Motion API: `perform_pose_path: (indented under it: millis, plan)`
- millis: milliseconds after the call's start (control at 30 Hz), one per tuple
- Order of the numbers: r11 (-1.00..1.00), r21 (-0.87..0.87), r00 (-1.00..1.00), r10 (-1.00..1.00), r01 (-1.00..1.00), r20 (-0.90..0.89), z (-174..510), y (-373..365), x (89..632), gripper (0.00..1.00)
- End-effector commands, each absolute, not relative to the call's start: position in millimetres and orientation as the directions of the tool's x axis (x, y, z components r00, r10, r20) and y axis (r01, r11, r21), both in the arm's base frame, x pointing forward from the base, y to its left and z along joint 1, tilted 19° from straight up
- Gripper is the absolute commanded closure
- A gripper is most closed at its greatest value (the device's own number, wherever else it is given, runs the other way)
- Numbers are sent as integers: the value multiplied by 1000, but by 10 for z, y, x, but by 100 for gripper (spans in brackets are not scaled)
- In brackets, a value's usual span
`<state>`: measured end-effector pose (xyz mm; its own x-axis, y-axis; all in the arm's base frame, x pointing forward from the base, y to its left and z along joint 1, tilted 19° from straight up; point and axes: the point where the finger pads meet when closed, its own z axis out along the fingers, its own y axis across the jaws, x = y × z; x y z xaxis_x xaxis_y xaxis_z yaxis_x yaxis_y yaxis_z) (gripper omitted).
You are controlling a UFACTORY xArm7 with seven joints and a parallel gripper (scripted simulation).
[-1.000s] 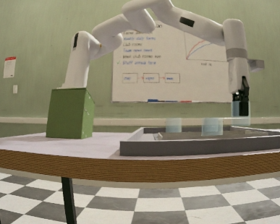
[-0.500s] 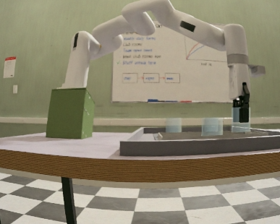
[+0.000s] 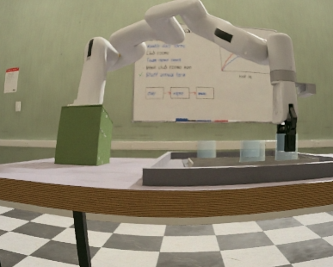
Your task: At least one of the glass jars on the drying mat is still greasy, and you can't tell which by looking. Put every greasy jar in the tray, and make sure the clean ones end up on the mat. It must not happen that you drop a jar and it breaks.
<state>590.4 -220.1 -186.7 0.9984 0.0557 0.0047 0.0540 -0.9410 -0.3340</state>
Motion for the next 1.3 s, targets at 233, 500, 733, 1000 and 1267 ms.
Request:
perform_pose_path:
  millis: [233,500,733,1000,1267]
  plan:
    - [-942,-330,998,55,55,10,-1949,-2186,5928,100]
    - [-942,-330,998,55,55,10,-1949,-2186,5928,0]
    - [-942,-330,998,55,55,10,-1949,-2186,5928,0]
    - [-942,-330,998,55,55,10,-1949,-2186,5928,0]
    - [-942,-330,998,55,55,10,-1949,-2186,5928,0]
